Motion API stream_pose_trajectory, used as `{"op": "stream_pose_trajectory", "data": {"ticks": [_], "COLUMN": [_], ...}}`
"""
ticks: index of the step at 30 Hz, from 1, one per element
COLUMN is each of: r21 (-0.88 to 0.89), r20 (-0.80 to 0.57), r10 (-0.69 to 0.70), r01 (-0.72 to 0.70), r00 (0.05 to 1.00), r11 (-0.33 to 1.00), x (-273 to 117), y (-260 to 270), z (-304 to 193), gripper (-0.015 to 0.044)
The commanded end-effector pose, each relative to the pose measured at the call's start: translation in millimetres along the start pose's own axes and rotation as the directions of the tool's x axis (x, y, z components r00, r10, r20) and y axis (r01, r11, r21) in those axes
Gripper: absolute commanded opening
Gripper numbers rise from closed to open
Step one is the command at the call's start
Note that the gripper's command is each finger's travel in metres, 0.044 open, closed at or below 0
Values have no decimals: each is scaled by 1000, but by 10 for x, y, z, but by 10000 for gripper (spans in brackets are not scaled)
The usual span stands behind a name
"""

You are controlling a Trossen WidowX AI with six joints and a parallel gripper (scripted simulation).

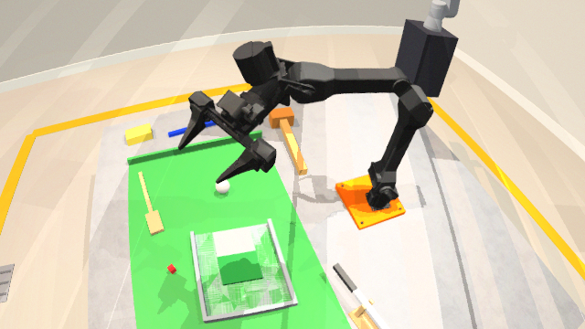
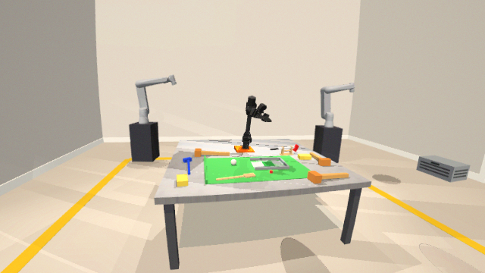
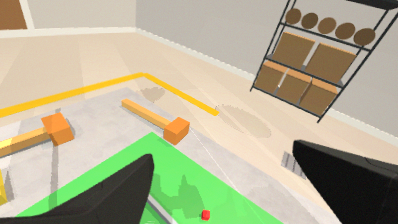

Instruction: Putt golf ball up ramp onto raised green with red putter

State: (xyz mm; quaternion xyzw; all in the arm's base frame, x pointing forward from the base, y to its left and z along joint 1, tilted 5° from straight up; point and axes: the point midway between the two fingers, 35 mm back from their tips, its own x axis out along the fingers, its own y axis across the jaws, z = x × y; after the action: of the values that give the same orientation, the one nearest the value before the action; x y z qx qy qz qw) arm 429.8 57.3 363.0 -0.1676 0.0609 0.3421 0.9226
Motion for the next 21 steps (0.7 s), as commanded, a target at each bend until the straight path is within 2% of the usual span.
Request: {"op": "stream_pose_trajectory", "data": {"ticks": [1, 5, 9, 14, 19, 21], "r21": [-41, -82, -125, -167, -173, -170], "r20": [-104, -247, -396, -580, -743, -762], "r10": [104, 244, 373, 489, 522, 519], "r01": [-108, -271, -452, -683, -874, -894], "r00": [989, 938, 839, 651, 419, 386], "r11": [993, 959, 883, 711, 455, 415], "x": [202, 354, 345, 109, -302, -367], "y": [514, 1168, 1829, 2584, 3164, 3225], "z": [-178, -469, -770, -1146, -1484, -1525], "gripper": [440, 440, 440, 440, 440, 440]}}
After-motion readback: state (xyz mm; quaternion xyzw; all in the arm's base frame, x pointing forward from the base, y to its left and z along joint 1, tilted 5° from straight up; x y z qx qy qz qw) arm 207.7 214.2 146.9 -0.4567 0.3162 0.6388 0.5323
